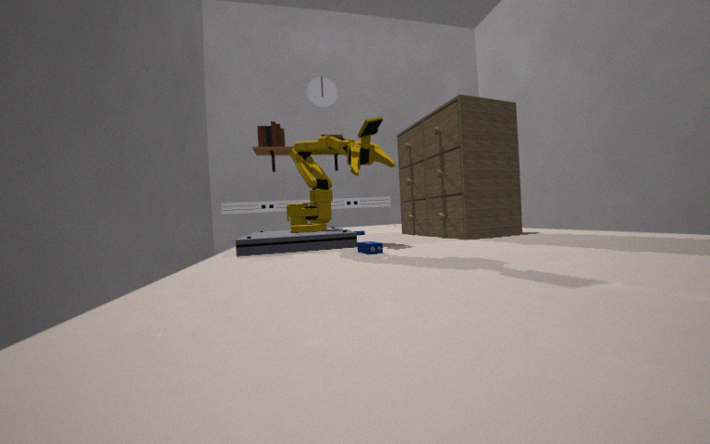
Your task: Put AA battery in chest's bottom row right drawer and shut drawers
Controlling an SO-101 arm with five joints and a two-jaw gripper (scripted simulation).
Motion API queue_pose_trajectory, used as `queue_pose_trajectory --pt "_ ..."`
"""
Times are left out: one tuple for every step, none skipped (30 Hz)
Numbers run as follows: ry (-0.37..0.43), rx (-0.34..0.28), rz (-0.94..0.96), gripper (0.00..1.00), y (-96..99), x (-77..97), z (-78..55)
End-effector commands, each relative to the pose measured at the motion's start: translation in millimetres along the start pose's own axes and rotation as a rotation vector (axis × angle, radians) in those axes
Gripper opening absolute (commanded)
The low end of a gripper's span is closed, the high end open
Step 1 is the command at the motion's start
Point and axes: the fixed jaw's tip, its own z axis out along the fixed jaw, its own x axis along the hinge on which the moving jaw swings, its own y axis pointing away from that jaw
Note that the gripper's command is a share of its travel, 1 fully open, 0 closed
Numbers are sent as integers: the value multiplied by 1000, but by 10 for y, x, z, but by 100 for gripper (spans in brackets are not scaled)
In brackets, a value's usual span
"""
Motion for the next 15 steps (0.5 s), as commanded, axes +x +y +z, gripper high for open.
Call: queue_pose_trajectory --pt "62 -53 -70 50 175 100 -75" --pt "62 -53 -70 50 175 100 -75" --pt "85 -69 -96 50 222 147 -95" --pt "108 -85 -122 50 268 195 -118" --pt "131 -101 -148 50 311 243 -142" --pt "153 -117 -175 50 353 291 -169" --pt "175 -133 -202 50 393 339 -197" --pt "197 -150 -230 50 431 387 -226" --pt "218 -166 -258 50 467 434 -257" --pt "239 -182 -286 50 502 482 -290" --pt "260 -199 -314 50 534 529 -324" --pt "280 -216 -343 50 564 577 -360" --pt "300 -232 -372 50 591 624 -397" --pt "320 -249 -401 50 617 670 -435" --pt "340 -266 -431 50 641 716 -474"
